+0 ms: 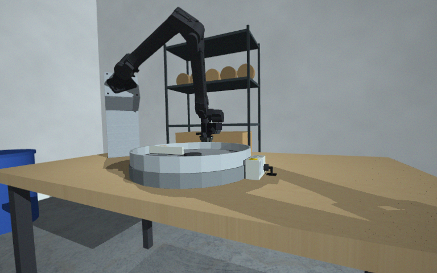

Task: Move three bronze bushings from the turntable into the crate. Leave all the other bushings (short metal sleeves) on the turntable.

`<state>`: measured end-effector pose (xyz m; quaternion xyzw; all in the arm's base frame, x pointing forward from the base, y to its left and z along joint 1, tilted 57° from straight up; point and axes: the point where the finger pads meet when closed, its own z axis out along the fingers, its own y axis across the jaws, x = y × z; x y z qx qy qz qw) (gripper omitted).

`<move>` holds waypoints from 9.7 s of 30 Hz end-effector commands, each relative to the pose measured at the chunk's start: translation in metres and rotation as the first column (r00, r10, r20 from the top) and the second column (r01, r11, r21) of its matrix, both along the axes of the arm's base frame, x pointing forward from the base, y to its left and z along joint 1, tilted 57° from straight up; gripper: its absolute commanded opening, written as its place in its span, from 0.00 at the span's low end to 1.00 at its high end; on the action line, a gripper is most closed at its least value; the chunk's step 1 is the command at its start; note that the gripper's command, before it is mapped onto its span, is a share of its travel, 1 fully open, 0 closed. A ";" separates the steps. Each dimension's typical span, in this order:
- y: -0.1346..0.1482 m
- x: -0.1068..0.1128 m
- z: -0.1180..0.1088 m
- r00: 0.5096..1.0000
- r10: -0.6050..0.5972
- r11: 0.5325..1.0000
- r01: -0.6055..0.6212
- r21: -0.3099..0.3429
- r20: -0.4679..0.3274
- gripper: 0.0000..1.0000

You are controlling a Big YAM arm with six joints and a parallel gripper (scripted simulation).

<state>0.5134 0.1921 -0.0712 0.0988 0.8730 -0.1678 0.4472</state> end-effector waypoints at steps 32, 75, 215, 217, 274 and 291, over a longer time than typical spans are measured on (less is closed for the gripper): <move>0.002 -0.001 -0.005 1.000 0.012 1.000 -0.012 -0.007 -0.006 0.13; 0.019 -0.024 0.017 1.000 0.019 1.000 -0.019 0.005 0.003 0.13; 0.031 -0.065 0.059 1.000 0.005 1.000 -0.005 0.010 0.013 0.12; 0.013 -0.065 0.064 1.000 -0.005 1.000 0.005 0.011 0.012 0.12; -0.231 -0.120 0.161 1.000 0.012 1.000 -0.012 -0.008 -0.016 0.12; -0.236 -0.124 0.161 1.000 0.006 1.000 -0.006 -0.006 -0.006 0.12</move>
